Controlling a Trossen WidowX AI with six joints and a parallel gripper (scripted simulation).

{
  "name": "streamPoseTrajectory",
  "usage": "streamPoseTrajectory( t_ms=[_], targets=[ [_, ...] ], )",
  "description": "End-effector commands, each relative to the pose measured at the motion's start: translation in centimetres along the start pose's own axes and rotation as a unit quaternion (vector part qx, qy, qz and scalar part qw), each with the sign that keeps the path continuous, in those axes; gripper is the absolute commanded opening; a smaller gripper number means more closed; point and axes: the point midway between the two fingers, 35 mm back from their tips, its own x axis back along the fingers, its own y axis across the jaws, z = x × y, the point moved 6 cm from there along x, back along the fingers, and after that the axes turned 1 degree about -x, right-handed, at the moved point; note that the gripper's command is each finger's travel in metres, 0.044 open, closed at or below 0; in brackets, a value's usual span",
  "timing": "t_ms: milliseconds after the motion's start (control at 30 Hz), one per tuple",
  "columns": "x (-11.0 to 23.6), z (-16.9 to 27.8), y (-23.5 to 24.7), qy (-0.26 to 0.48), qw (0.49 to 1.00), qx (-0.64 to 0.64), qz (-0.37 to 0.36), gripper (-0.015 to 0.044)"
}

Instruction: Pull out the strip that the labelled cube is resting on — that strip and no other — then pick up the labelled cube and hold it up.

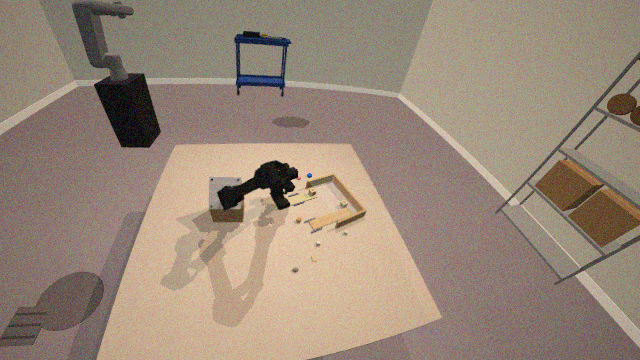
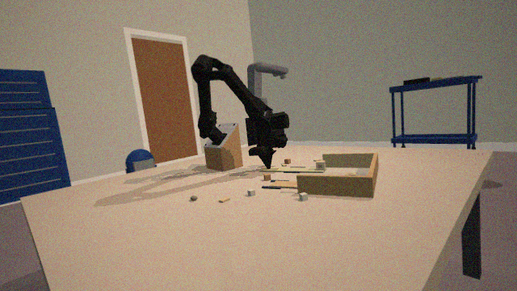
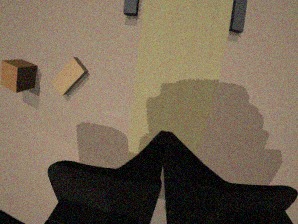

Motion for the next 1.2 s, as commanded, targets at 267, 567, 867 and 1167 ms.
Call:
streamPoseTrajectory(
  t_ms=[267,567,867,1167],
  targets=[
    [-0.5,2.4,0.1,0.018,1.000,0.007,-0.002,0.0000],
    [-0.5,3.2,0.0,0.018,1.000,0.007,-0.002,0.0000],
    [-0.5,4.1,0.0,0.018,1.000,0.007,-0.002,0.0000],
    [-0.5,4.8,0.0,0.018,1.000,0.007,-0.002,0.0000]
  ],
)
